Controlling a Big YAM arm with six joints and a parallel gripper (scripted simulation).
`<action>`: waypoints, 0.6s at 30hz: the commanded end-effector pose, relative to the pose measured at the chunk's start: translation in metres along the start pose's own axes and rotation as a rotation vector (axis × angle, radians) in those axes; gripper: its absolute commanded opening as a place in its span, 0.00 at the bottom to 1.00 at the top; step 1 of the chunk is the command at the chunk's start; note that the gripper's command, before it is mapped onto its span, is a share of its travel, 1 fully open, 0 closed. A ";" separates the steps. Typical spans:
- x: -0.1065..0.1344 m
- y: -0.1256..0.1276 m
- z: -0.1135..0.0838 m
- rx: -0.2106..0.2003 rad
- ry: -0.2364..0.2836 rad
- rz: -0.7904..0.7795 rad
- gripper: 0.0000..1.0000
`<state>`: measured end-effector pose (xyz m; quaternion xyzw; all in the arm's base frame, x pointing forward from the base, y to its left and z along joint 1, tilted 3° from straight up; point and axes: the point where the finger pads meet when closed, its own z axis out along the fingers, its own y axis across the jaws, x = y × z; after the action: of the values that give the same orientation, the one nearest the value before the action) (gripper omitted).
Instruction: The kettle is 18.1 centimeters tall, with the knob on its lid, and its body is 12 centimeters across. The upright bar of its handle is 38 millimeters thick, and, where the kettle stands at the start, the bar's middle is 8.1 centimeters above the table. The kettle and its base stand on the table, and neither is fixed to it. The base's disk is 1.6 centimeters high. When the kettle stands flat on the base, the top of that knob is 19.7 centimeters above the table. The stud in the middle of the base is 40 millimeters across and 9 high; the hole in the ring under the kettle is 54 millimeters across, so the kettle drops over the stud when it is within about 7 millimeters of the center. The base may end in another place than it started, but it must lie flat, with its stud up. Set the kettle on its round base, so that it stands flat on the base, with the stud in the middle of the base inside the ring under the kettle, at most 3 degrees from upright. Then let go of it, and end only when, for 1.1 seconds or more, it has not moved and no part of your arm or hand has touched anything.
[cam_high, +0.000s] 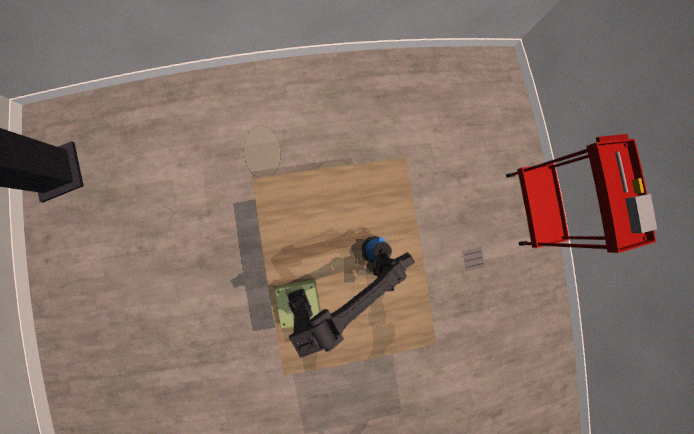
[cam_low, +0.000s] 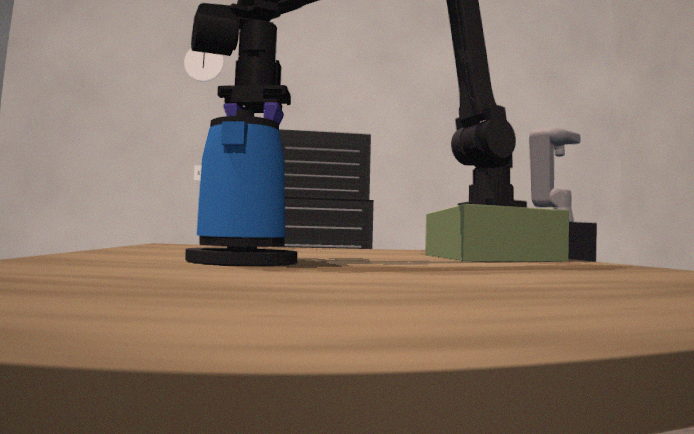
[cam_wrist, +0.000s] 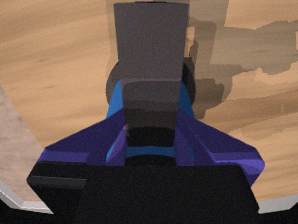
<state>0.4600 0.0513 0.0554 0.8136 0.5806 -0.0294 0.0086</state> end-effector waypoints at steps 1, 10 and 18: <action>0.001 0.013 -0.011 -0.036 0.022 0.006 0.00; 0.002 0.015 -0.016 -0.045 0.026 0.007 0.00; 0.001 0.014 -0.011 -0.039 0.023 0.006 0.00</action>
<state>0.4599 0.0513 0.0547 0.8136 0.5805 -0.0297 0.0085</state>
